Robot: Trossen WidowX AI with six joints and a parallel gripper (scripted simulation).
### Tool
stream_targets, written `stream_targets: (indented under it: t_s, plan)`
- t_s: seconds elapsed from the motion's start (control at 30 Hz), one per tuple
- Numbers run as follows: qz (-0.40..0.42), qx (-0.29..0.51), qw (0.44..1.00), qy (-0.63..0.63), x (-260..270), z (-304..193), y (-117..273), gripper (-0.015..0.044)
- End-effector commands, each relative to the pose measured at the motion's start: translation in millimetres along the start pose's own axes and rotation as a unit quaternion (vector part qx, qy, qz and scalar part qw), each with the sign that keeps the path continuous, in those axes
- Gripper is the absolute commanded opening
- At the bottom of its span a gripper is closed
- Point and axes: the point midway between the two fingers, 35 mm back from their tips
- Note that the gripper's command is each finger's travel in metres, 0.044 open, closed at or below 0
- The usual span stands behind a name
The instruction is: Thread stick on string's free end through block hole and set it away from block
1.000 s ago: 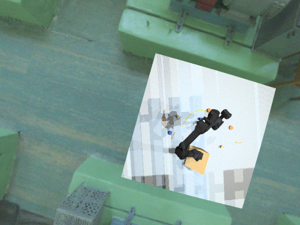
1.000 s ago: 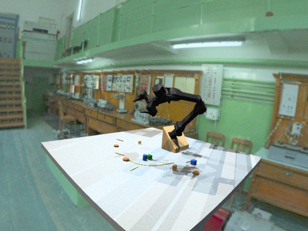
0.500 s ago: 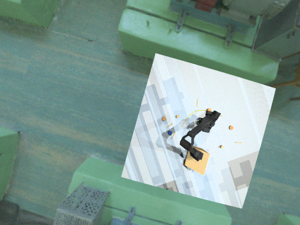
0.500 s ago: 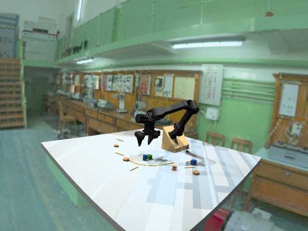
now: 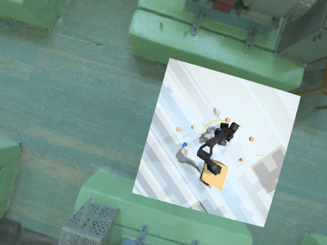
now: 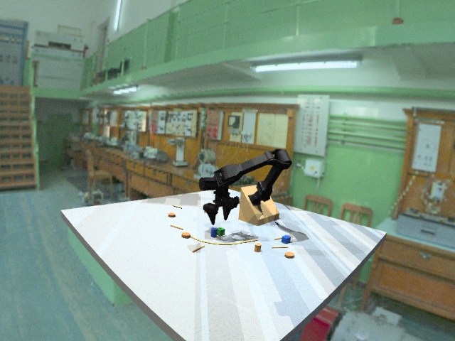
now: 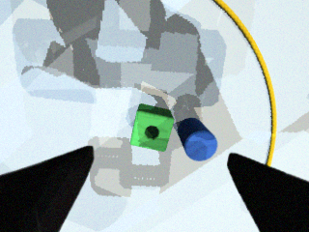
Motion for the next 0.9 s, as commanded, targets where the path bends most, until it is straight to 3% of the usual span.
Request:
stream_targets:
  t_s: [0.0,0.17,0.33,0.47,0.63,0.87]
  plan:
    - [0.001,-0.003,1.0,-0.007,1,1,-1,0.044]
    - [0.002,-0.002,0.975,-0.223,2,1,2,0.044]
    - [0.002,-0.002,0.889,-0.458,2,1,4,0.044]
    - [0.002,-0.001,0.779,-0.626,3,1,7,0.044]
    - [0.003,-0.001,0.599,-0.801,4,2,9,0.044]
    - [0.003,0.0,0.379,-0.925,5,2,12,0.044]
Point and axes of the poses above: the point midway between the two fingers, 35 mm back from their tips, its own y axis back along the fingers, its own x axis across the jaws, z = x × y, and after that the axes turned 1 degree about -y, right-handed
